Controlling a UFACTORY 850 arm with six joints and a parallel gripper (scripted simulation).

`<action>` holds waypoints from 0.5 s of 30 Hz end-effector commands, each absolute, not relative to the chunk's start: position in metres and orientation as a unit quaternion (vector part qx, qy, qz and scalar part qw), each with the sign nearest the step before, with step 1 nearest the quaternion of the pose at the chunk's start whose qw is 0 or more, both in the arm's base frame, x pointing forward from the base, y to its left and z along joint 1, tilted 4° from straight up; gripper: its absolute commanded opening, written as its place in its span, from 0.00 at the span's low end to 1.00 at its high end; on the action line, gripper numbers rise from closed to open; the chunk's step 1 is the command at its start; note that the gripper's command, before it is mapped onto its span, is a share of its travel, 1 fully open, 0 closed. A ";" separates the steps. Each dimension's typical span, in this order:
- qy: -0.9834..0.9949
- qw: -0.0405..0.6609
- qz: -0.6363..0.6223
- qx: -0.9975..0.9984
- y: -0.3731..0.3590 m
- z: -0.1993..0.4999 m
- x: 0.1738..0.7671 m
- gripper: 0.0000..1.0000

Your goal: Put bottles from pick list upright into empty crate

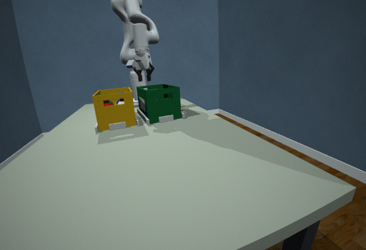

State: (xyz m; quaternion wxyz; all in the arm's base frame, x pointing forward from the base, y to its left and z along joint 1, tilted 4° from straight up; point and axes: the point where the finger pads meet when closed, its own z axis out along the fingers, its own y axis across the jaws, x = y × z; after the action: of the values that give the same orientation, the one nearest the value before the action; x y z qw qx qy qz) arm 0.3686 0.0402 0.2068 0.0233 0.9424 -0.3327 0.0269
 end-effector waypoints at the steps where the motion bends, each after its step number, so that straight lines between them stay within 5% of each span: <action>1: -0.333 0.023 0.028 0.942 0.041 0.216 0.369 0.65; 15: -0.333 0.023 0.028 0.942 0.015 0.226 0.393 0.65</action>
State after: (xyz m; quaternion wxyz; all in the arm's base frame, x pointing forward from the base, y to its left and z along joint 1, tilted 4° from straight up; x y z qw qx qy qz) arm 0.3854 0.0229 0.2246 0.0237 0.9423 -0.3328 0.0271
